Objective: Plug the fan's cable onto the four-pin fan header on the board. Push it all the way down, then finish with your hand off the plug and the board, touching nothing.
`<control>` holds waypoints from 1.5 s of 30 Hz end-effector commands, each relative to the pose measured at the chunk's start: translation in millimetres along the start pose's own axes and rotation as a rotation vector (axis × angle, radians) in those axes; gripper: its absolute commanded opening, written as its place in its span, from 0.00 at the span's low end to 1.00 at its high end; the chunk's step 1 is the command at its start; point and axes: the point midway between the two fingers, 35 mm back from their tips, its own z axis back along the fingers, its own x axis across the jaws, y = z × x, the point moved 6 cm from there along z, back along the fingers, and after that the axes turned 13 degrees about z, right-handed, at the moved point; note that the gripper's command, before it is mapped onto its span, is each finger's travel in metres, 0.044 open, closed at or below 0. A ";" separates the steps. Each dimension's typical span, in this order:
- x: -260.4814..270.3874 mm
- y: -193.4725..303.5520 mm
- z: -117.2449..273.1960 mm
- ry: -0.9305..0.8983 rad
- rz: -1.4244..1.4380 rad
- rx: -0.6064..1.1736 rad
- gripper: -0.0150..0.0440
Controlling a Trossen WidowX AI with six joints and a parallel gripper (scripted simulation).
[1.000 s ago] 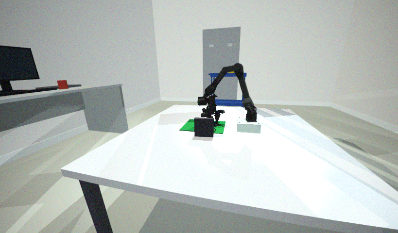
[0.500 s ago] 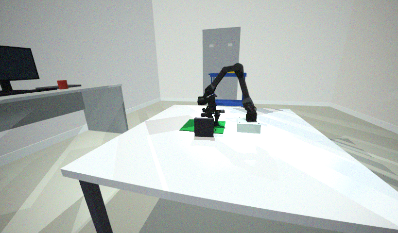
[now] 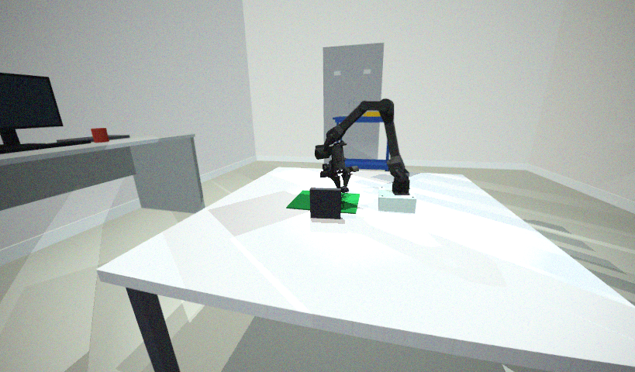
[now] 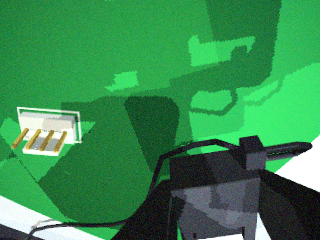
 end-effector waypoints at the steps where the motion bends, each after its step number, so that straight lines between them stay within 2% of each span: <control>1: 0.6 3.8 13.4 -0.003 0.003 0.000 0.25; 9: 0.8 7.1 24.3 -0.003 0.026 -0.003 0.25; 45: 11.2 -29.8 34.9 0.154 1.248 -0.141 0.25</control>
